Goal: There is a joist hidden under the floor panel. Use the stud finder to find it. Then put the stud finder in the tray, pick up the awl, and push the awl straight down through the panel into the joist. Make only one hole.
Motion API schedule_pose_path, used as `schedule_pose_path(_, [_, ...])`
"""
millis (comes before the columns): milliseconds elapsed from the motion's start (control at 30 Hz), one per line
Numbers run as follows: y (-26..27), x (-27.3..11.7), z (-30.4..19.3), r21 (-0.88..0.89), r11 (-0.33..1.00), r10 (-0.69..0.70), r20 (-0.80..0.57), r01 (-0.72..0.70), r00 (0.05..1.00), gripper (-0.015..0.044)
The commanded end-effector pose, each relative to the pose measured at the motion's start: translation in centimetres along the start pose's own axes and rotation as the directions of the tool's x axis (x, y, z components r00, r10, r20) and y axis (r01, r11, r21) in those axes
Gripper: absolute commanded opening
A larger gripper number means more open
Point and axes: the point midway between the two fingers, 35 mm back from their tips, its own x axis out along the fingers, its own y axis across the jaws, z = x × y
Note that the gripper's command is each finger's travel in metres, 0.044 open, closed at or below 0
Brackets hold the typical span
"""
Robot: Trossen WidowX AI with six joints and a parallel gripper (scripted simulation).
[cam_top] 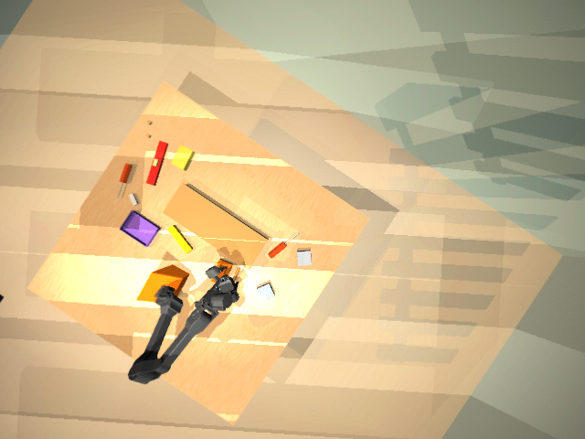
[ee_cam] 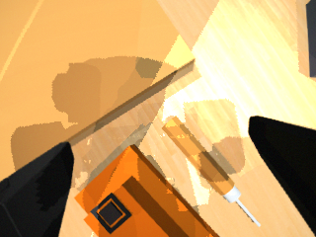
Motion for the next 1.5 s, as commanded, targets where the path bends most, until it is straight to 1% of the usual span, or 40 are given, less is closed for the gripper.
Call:
schedule_pose_path(0, [3.4, 0.0, -6.7, -0.506, 0.854, -0.001, -0.231, -0.119, 0.973, 0.0440])
schedule_pose_path(67, [3.7, -0.1, -7.6, -0.574, 0.805, -0.009, -0.260, -0.147, 0.966, 0.0440])
schedule_pose_path(800, [3.2, 0.2, -6.9, -0.576, 0.804, -0.009, -0.260, -0.147, 0.966, 0.0440])
schedule_pose_path(1467, [2.8, 3.1, -8.2, -0.575, 0.804, -0.009, -0.262, -0.149, 0.965, 0.0440])
